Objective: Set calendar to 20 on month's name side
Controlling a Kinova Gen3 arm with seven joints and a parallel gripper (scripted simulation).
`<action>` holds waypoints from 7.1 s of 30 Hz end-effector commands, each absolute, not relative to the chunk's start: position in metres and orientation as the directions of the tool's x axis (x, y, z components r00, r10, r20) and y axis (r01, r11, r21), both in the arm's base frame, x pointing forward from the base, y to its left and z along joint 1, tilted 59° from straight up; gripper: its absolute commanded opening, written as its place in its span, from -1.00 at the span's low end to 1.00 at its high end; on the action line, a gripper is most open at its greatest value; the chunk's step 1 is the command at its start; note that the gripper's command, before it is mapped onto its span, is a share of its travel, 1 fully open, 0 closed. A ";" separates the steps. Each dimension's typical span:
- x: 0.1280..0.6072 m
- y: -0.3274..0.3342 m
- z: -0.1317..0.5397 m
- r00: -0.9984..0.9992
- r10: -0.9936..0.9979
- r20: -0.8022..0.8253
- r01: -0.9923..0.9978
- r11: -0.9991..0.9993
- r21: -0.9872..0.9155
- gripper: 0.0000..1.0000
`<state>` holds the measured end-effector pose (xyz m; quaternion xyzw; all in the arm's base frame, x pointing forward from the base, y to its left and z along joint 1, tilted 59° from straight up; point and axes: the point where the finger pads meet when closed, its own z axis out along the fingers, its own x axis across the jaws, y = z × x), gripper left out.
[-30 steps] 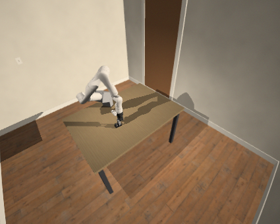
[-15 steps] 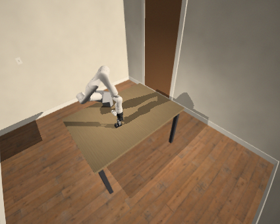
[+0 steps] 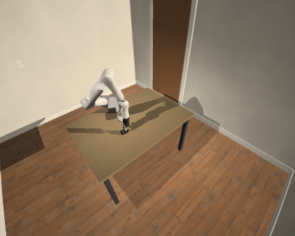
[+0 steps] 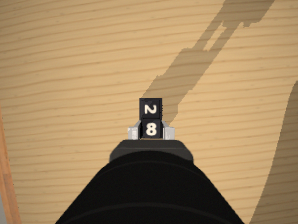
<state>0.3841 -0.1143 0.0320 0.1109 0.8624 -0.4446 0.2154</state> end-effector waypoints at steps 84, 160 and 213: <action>0.318 -0.117 0.161 0.370 0.589 -0.718 0.885 0.011 0.465 0.14; 0.344 -0.198 0.112 0.382 0.589 -0.712 0.881 0.001 0.473 0.14; 0.344 -0.197 0.111 0.382 0.589 -0.712 0.881 0.001 0.473 0.14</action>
